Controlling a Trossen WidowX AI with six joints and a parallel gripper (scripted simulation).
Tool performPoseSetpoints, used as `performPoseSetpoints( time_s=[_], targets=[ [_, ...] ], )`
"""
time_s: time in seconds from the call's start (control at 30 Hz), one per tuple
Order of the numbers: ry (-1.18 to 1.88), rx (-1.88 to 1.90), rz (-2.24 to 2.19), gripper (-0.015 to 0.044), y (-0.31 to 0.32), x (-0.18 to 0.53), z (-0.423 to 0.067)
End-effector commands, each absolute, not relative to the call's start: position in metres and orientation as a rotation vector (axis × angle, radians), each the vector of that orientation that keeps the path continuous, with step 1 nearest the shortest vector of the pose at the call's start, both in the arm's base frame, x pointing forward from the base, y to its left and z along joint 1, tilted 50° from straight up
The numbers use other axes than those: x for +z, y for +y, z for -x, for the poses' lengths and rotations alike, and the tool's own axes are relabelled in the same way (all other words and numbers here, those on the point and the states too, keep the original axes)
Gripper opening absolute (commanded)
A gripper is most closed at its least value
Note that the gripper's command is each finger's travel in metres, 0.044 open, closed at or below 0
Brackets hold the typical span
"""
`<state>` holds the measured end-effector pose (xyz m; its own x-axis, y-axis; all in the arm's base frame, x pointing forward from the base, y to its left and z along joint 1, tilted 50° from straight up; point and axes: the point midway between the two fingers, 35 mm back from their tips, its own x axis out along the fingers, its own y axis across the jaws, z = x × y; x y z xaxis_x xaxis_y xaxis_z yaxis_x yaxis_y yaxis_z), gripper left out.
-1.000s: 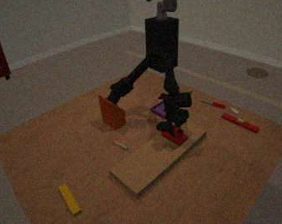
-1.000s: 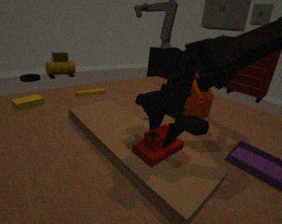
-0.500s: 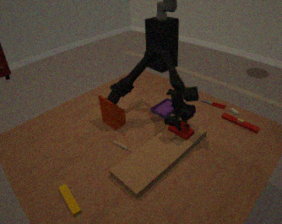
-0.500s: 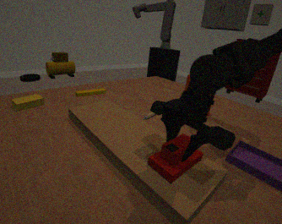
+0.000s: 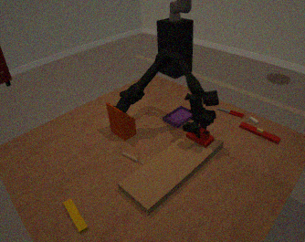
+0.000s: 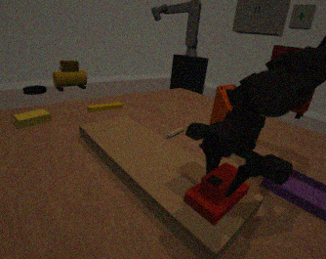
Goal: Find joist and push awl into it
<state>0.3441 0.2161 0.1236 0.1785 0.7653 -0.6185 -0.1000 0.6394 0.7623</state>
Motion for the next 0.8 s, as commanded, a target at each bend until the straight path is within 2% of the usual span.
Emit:
performPoseSetpoints(
  time_s=[0.0,0.23,0.77],
  targets=[
    [1.251,0.677,-0.655,0.0000,0.216,0.123,-0.344],
    [1.249,0.690,-0.654,0.0000,0.216,0.123,-0.344],
    [1.250,0.690,-0.652,0.0000,0.176,0.074,-0.350]
  ],
)
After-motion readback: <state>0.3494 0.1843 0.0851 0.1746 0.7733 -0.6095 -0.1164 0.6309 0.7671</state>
